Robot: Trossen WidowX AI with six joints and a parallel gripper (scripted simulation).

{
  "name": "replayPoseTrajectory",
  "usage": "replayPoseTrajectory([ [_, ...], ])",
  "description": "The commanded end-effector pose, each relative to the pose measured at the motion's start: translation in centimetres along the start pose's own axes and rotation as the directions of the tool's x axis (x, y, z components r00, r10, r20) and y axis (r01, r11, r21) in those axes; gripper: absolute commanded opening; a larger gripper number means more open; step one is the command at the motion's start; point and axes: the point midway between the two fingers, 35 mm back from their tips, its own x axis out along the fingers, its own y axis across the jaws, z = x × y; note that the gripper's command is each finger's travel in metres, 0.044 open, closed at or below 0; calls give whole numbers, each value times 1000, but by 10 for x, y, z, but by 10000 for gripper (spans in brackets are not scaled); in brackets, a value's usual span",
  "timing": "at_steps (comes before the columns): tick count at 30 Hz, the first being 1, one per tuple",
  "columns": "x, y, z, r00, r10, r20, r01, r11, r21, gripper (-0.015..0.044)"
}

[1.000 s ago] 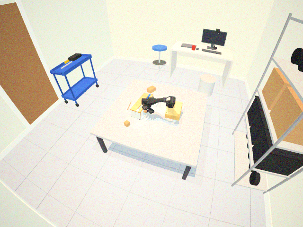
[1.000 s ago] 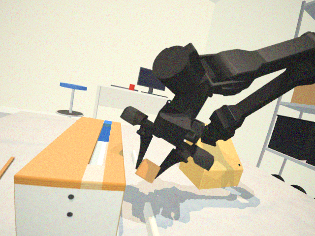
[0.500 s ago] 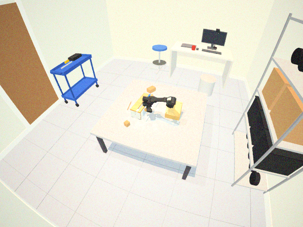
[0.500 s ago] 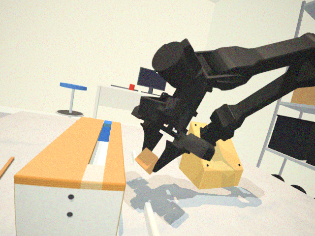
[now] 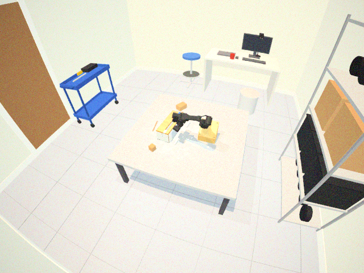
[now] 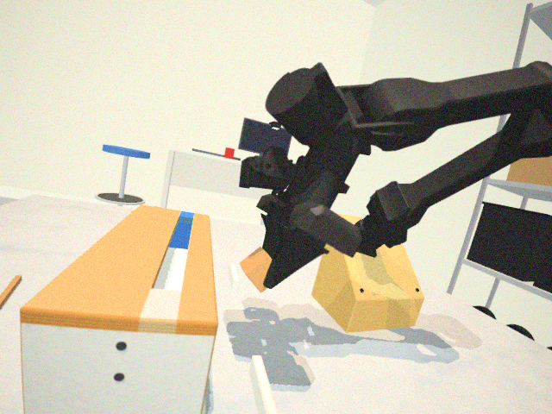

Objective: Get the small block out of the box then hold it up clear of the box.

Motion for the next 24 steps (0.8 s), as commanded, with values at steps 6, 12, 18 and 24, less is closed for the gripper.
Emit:
replayPoseTrajectory([
  [6,-7,-5,-3,1000,21,-4,-19,944,330,0],
  [12,-12,-8,-4,999,37,-1,-30,837,547,0],
  [18,-17,-10,-6,999,54,2,-38,680,732,0],
  [24,-22,-12,-7,997,71,7,-41,484,874,0],
])
